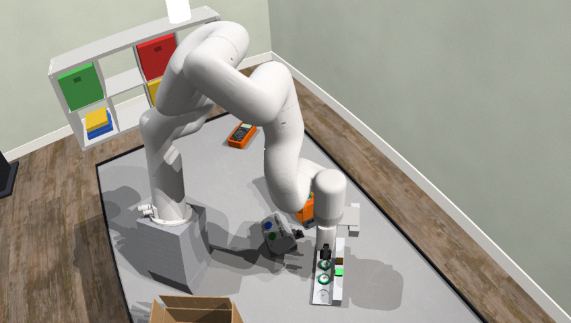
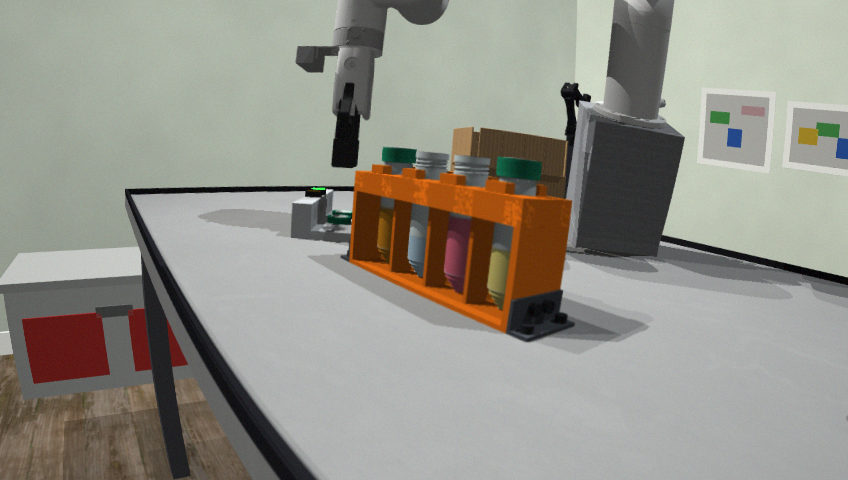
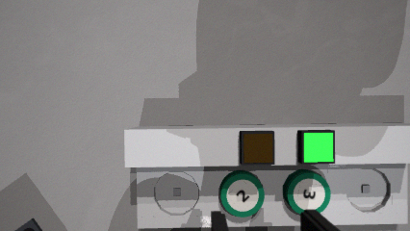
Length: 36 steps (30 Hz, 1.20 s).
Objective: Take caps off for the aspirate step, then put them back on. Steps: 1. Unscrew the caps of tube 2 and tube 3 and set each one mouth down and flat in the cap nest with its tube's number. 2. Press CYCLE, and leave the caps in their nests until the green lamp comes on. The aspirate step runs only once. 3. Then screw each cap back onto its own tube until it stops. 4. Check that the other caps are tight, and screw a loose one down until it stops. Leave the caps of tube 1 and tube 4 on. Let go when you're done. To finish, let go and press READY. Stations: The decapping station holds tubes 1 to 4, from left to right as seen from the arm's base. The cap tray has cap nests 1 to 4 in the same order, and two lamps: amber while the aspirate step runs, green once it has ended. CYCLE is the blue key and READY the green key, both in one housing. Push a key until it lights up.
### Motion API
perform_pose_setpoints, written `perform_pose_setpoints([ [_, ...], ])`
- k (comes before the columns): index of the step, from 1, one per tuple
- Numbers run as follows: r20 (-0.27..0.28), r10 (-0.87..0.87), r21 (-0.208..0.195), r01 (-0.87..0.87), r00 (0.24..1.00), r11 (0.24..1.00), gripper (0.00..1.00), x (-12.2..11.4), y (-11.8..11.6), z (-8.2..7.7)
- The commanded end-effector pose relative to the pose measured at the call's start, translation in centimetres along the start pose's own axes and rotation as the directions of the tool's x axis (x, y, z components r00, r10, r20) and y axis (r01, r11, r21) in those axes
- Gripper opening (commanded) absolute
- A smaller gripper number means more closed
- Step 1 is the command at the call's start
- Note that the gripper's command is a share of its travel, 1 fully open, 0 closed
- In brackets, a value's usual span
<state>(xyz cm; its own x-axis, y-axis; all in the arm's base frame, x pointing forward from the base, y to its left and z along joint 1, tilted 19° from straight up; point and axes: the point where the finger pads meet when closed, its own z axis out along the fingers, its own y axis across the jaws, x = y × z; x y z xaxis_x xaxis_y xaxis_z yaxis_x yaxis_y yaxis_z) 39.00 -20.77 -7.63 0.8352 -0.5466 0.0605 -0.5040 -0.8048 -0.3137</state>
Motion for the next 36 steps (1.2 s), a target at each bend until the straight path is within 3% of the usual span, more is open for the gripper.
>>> perform_pose_setpoints([
  [1, -0.004, 0.001, -0.003, -0.001, 1.000, 1.000, 0.46, 0.4, 0.1, 2.5],
  [9, -0.004, 0.001, -0.003, -0.001, 1.000, 1.000, 0.46, 0.5, 0.1, 6.5],
  [36, -0.004, 0.001, -0.003, -0.001, 1.000, 1.000, 0.46, 0.4, 0.1, 7.2],
])
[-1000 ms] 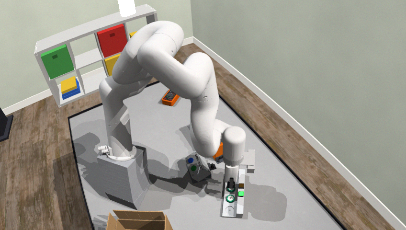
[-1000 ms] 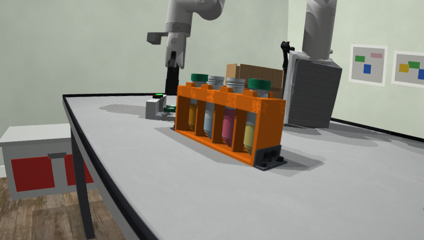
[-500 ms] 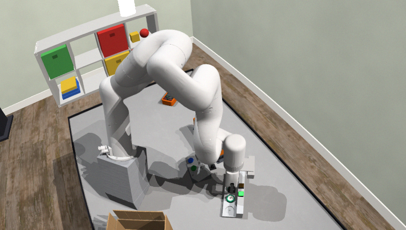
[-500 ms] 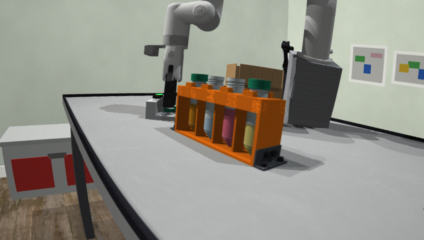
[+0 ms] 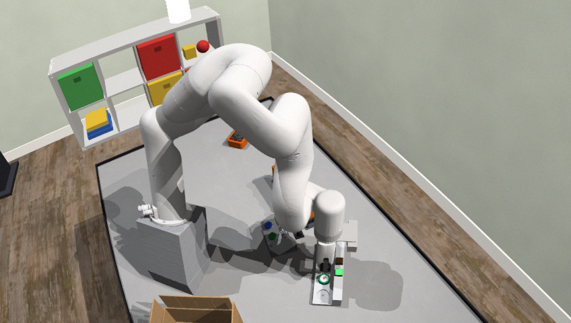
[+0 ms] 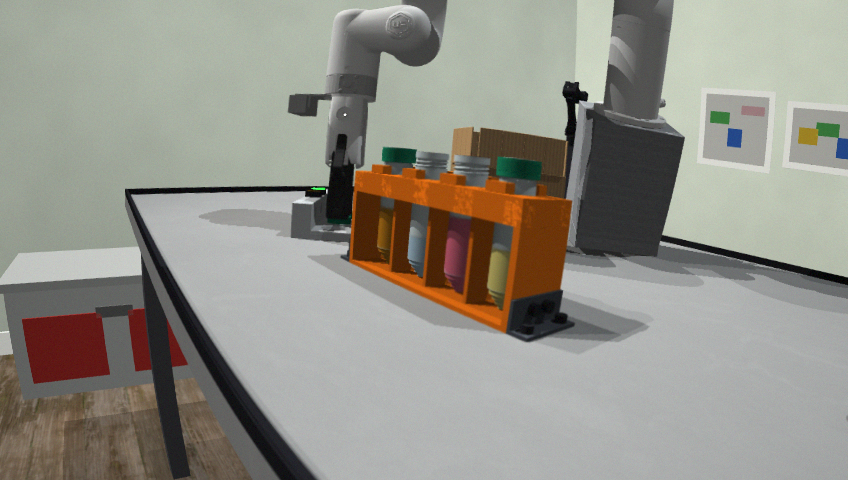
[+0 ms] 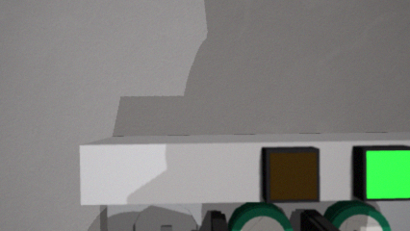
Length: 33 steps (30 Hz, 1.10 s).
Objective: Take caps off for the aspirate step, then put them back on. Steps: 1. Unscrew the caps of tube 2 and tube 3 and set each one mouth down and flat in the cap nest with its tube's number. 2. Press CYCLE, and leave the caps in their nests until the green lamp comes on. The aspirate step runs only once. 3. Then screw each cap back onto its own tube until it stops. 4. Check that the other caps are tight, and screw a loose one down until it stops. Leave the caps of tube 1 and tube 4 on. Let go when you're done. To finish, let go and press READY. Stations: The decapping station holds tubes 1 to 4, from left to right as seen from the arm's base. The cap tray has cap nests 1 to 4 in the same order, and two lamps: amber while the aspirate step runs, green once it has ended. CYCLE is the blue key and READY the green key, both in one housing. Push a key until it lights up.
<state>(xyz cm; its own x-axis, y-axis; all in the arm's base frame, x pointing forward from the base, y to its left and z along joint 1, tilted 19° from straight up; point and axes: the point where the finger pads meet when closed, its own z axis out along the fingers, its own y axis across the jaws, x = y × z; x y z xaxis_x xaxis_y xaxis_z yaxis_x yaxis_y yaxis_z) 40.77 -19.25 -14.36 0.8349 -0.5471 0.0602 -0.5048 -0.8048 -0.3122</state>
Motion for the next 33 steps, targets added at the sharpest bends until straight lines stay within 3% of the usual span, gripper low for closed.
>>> perform_pose_setpoints([
  [1, -0.004, 0.000, -0.001, 0.000, 1.000, 1.000, 0.46, 0.2, 0.1, 0.1],
  [13, -0.004, 0.000, -0.001, 0.000, 1.000, 1.000, 0.46, 0.2, 0.1, 0.4],
  [14, -0.004, 0.000, -0.001, 0.000, 1.000, 1.000, 0.00, 0.2, 0.1, 0.4],
  [28, -0.004, 0.000, -0.001, 0.000, 1.000, 1.000, 0.00, 0.2, 0.1, 0.4],
  [33, -0.004, 0.000, -0.001, 0.000, 1.000, 1.000, 0.00, 0.2, 0.1, -2.1],
])
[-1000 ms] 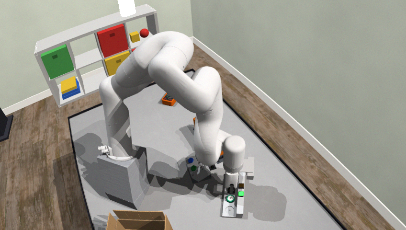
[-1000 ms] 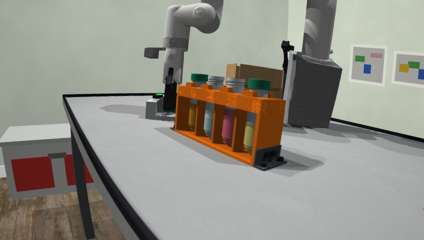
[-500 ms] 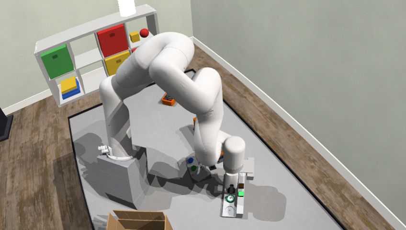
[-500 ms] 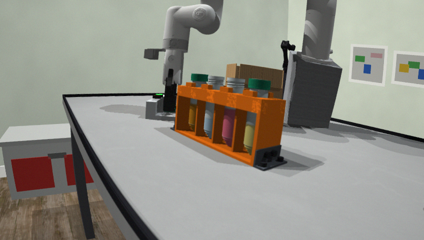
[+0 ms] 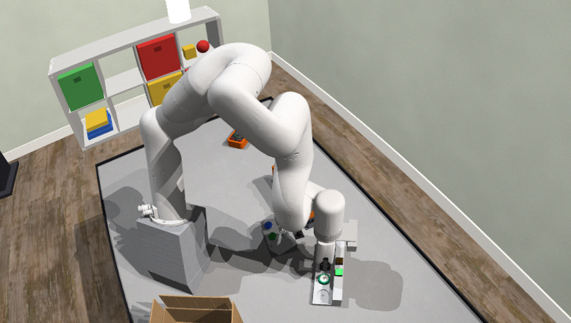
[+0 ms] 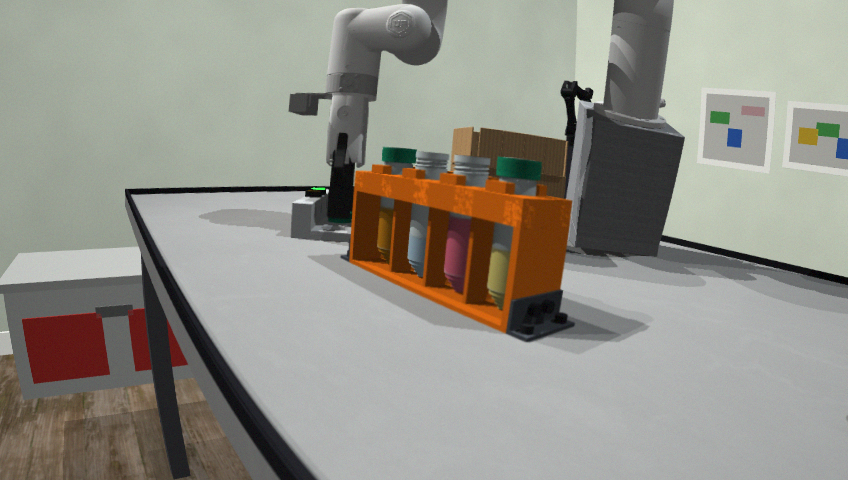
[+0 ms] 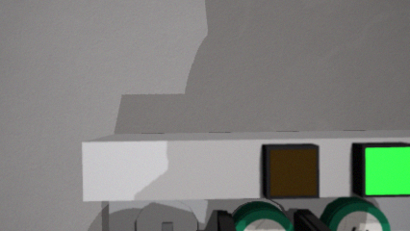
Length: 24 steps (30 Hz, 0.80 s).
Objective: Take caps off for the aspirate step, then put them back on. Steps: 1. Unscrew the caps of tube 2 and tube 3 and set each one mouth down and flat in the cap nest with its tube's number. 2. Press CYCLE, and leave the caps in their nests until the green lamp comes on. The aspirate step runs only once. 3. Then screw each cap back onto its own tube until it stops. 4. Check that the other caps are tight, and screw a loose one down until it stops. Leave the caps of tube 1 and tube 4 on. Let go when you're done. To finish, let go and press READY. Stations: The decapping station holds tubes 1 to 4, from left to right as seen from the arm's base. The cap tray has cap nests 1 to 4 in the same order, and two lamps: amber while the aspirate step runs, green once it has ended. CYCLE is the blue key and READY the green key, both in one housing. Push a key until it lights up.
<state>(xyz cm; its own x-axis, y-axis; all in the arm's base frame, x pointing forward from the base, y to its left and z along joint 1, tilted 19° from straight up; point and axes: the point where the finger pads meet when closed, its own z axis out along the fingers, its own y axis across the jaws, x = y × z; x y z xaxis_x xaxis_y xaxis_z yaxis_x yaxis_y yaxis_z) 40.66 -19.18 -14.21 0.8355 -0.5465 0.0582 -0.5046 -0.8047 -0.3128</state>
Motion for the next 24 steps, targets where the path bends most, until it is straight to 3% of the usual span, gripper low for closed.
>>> perform_pose_setpoints([
  [1, -0.006, 0.000, -0.002, 0.000, 1.000, 1.000, 0.00, 0.3, 0.1, -2.5],
  [9, -0.006, 0.000, -0.002, 0.000, 1.000, 1.000, 0.00, 0.3, 0.1, -6.5],
  [11, -0.006, 0.000, -0.002, 0.000, 1.000, 1.000, 0.00, 0.3, 0.1, -6.5],
  [24, -0.006, 0.000, -0.002, 0.000, 1.000, 1.000, 0.00, 0.2, 0.1, -13.0],
])
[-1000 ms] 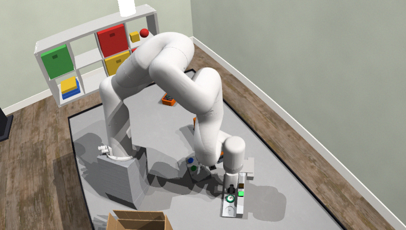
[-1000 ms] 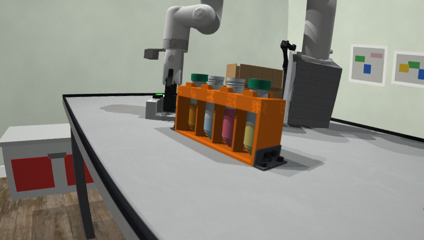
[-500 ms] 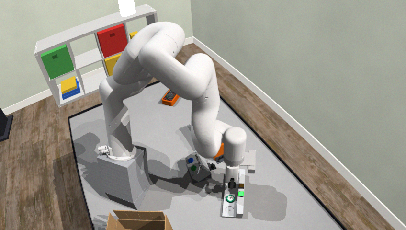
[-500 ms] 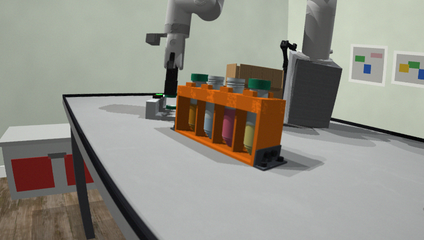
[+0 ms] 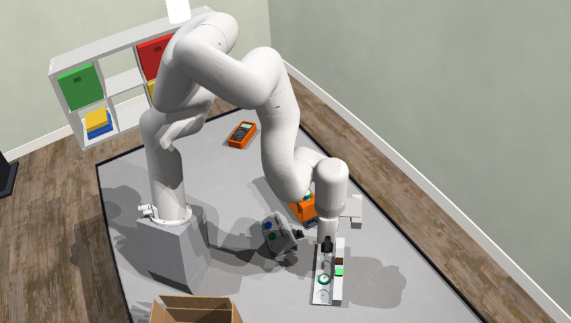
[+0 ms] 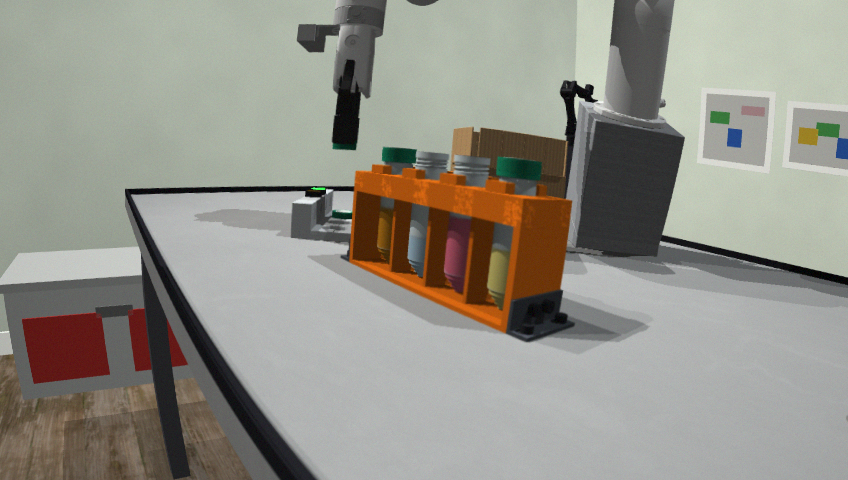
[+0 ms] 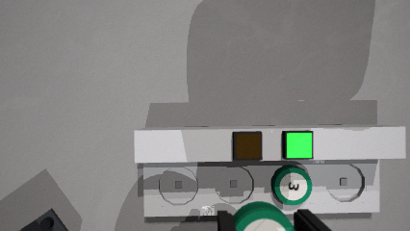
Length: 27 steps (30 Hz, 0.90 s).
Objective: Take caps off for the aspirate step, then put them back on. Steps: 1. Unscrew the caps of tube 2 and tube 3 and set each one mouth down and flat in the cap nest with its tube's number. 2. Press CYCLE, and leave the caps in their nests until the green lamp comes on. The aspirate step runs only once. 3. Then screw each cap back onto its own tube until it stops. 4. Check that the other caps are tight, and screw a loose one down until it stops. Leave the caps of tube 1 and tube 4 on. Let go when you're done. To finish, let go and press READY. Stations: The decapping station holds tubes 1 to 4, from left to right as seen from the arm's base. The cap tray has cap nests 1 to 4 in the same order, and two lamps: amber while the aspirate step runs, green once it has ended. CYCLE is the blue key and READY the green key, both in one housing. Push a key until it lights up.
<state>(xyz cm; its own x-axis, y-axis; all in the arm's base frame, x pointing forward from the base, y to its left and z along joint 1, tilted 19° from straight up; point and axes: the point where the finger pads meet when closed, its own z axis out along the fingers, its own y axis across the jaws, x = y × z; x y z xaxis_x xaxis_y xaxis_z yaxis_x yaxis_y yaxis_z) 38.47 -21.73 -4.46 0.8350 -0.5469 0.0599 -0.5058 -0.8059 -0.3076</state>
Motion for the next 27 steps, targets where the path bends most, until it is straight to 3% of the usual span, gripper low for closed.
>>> perform_pose_setpoints([
  [1, -0.005, 0.000, 0.003, 0.000, 1.000, 1.000, 0.00, 0.1, 0.0, -3.1],
  [9, -0.005, 0.000, 0.003, 0.000, 1.000, 1.000, 0.00, 0.1, 0.0, -3.1],
  [12, -0.004, 0.248, 0.004, -0.248, 0.969, 0.969, 0.00, -1.0, -2.3, -3.1],
  [15, -0.003, 0.364, 0.005, -0.364, 0.932, 0.932, 0.00, -1.8, -3.9, -3.1],
  [21, -0.003, 0.371, 0.005, -0.371, 0.929, 0.929, 0.00, -2.7, -6.0, -3.1],
  [27, -0.002, 0.371, 0.005, -0.371, 0.929, 0.929, 0.00, -4.5, -9.8, -3.1],
])
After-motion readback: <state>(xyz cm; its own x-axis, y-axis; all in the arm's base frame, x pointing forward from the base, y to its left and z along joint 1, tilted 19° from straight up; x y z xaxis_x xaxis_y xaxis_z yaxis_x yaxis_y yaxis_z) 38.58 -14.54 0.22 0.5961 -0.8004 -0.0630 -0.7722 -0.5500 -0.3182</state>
